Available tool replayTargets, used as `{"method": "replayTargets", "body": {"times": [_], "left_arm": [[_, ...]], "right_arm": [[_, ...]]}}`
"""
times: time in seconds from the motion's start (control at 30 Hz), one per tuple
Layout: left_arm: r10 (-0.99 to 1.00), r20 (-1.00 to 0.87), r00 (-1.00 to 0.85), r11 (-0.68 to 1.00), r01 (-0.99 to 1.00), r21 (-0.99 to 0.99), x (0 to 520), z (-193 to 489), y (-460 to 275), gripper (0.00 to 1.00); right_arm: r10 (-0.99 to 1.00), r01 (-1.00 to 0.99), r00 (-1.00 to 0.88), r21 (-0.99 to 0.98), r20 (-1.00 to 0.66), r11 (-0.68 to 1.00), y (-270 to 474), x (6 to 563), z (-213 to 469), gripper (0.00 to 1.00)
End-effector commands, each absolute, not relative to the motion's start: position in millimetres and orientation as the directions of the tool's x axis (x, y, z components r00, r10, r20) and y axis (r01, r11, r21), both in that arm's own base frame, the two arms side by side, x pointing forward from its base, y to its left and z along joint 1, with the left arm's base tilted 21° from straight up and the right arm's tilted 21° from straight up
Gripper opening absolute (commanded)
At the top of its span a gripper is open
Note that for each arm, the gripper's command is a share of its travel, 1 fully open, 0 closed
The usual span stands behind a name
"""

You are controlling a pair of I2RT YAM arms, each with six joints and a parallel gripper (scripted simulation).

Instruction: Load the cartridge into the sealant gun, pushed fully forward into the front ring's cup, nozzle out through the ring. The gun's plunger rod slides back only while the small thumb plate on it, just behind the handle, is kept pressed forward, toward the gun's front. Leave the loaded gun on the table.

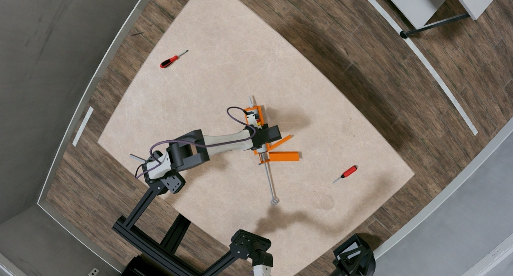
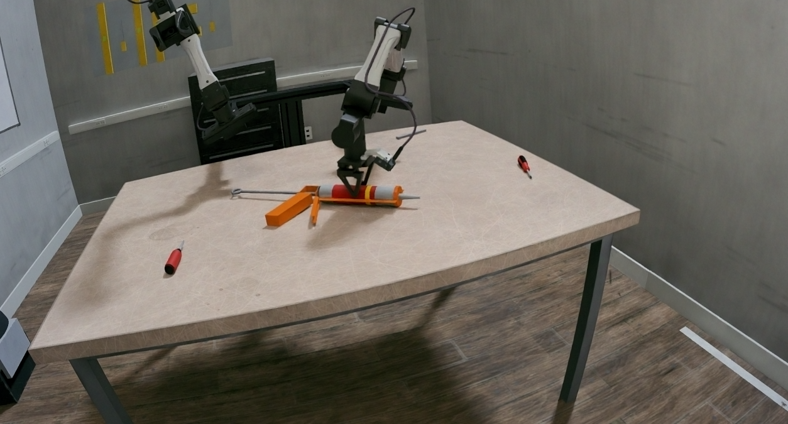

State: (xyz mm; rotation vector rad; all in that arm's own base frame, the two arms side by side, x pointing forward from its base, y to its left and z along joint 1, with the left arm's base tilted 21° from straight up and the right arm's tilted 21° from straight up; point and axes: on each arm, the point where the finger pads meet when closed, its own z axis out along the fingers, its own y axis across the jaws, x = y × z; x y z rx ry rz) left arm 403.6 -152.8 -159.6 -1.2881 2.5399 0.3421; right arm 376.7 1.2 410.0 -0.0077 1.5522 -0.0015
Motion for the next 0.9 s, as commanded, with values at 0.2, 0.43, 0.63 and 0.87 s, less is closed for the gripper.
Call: {"method": "replayTargets", "body": {"times": [0.2, 0.43, 0.63, 0.87], "left_arm": [[-0.750, -0.339, -0.568, 0.584, -0.809, 0.065, 402.0, -121.4, -174.2, 0.72], [-0.750, -0.339, -0.568, 0.584, -0.809, 0.063, 398.4, -91.7, -184.9, 0.72], [-0.747, -0.337, -0.574, 0.585, -0.807, 0.079, 389.3, -83.5, -185.1, 0.72], [-0.746, -0.337, -0.574, 0.579, -0.810, 0.097, 386.0, -84.9, -180.7, 0.72]], "right_arm": [[-0.001, -0.026, 0.075, -0.003, -0.997, 1.000, 8.0, 373.7, 431.8, 0.51], [-0.001, -0.026, 0.075, -0.003, -0.997, 1.000, 8.0, 373.7, 431.8, 0.51], [-0.001, -0.026, 0.075, -0.003, -0.997, 1.000, 8.0, 373.7, 431.8, 0.51], [-0.001, -0.026, 0.075, -0.003, -0.997, 1.000, 8.0, 373.7, 431.8, 0.51]]}}
